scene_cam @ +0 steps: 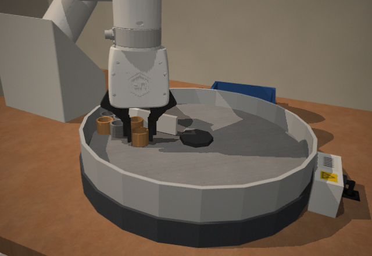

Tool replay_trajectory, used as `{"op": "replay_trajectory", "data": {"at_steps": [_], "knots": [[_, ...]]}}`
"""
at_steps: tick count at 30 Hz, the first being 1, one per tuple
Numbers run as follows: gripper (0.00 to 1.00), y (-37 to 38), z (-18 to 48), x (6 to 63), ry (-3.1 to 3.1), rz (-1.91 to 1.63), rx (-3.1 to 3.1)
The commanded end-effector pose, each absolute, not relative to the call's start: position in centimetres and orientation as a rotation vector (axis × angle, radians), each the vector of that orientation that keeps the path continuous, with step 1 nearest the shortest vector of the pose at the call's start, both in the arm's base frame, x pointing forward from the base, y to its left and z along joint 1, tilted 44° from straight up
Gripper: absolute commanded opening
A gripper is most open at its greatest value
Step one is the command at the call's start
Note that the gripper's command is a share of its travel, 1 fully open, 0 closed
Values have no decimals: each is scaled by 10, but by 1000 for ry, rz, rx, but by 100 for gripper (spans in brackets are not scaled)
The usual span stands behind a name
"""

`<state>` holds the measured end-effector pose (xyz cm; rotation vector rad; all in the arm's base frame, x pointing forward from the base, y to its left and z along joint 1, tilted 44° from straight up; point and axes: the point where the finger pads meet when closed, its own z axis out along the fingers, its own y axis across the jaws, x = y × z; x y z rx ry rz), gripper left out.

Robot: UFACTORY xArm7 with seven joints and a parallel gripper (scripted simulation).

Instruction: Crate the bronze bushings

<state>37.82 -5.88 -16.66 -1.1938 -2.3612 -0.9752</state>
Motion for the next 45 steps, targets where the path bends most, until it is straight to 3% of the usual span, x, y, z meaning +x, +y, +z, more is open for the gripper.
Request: {"op": "replay_trajectory", "data": {"at_steps": [1, 18, 45], "knots": [[0, -66, -161, 380, -2365, -974, -1199], [0, -108, -119, 378, -2365, -974, -1199], [0, -105, -111, 379, -2365, -974, -1199]]}}
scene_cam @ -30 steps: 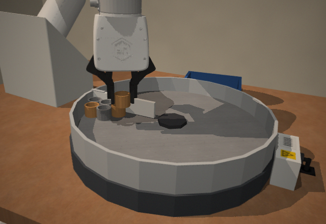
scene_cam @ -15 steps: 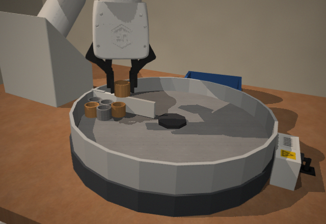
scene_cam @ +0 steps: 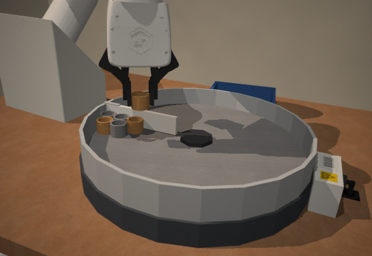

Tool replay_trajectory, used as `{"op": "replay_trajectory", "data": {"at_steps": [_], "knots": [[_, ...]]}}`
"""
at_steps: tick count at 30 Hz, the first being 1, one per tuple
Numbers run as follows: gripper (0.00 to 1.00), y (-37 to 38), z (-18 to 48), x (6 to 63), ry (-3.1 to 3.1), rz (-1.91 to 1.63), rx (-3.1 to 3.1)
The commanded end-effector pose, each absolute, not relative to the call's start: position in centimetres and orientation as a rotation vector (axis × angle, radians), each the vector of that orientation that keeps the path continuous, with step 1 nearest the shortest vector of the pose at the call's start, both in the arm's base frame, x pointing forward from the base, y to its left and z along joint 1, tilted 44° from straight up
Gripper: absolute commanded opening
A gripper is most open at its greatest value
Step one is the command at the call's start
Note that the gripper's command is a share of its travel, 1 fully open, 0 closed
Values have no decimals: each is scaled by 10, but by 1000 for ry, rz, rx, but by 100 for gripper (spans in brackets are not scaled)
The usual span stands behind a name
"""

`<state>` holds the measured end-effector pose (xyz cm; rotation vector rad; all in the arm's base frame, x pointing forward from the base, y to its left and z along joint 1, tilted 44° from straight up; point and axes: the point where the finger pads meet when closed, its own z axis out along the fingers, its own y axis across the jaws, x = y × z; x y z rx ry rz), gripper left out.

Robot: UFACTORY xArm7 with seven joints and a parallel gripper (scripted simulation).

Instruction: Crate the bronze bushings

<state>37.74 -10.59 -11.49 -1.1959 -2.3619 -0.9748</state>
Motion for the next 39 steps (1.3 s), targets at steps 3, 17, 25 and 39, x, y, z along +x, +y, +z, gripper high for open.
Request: {"op": "replay_trajectory", "data": {"at_steps": [3, 17, 25, 39], "knots": [[0, -99, -105, 381, -2365, -974, -1199], [0, -36, -44, 395, -2365, -974, -1199], [0, 18, 9, 408, -2365, -974, -1199], [0, 102, 90, 427, -2365, -974, -1199]]}}
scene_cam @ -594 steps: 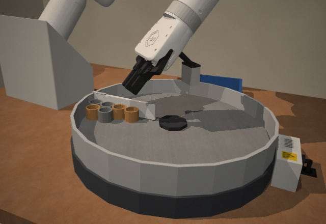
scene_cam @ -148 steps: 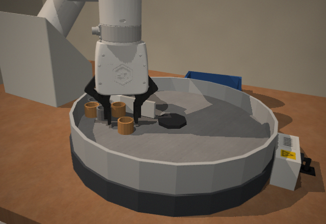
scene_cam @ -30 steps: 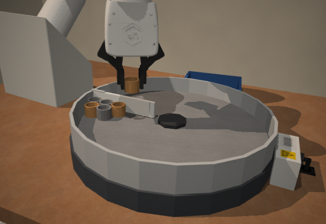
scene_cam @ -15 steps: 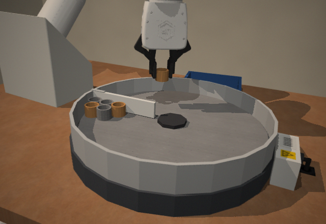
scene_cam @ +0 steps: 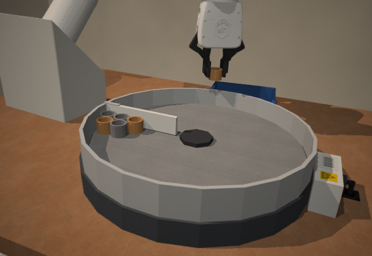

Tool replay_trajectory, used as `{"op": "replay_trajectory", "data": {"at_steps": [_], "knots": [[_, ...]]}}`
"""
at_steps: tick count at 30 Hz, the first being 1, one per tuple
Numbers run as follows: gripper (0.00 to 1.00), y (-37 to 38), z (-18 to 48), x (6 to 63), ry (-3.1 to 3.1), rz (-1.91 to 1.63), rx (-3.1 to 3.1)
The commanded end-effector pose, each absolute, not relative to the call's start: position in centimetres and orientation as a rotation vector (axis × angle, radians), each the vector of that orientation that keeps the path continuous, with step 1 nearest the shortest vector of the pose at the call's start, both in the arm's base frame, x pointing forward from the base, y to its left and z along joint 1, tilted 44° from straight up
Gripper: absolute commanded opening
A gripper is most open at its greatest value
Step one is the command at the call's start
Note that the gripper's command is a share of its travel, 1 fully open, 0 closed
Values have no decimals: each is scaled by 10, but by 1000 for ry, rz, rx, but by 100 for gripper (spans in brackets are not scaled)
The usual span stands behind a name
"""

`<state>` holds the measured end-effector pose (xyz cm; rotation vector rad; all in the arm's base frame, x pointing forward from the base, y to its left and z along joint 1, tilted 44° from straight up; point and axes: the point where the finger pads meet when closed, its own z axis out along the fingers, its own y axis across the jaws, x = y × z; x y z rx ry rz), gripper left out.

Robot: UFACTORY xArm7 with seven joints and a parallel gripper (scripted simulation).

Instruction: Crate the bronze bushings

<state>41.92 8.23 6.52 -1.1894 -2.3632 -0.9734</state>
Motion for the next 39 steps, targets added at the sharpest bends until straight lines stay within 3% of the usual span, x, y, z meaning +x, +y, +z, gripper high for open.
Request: {"op": "replay_trajectory", "data": {"at_steps": [1, 18, 39], "knots": [[0, 108, 97, 428, -2365, -974, -1199], [0, 189, 175, 447, -2365, -974, -1199], [0, 198, 184, 449, -2365, -974, -1199]]}}
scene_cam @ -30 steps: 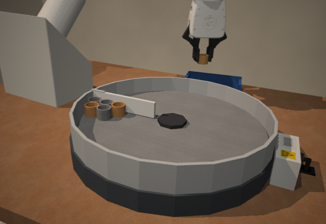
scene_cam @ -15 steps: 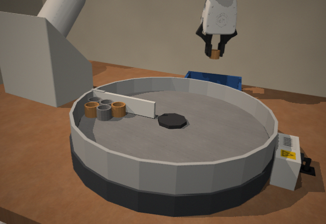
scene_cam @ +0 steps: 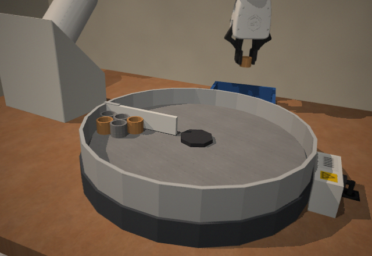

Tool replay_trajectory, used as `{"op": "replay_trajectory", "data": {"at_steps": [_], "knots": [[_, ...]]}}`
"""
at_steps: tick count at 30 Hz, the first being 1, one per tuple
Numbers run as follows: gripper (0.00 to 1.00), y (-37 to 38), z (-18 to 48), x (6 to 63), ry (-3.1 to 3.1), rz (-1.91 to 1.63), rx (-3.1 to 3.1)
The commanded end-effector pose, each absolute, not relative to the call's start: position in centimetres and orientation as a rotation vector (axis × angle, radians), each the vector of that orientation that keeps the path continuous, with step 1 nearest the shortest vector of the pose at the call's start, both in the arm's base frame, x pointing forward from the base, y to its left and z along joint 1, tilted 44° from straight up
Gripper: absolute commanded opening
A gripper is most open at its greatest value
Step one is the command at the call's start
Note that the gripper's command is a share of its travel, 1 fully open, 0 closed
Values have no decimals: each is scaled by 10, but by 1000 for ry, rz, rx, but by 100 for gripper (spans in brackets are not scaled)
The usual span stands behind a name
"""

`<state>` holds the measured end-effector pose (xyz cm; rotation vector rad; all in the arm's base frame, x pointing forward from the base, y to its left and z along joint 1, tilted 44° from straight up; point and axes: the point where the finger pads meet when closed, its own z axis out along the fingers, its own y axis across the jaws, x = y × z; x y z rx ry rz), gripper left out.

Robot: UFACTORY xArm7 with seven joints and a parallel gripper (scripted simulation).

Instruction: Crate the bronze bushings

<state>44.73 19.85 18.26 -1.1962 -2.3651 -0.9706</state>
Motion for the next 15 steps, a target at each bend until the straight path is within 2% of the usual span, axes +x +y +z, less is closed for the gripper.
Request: {"op": "replay_trajectory", "data": {"at_steps": [1, 15], "knots": [[0, 198, 184, 449, -2365, -974, -1199], [0, 232, 150, 450, -2365, -974, -1199]]}}
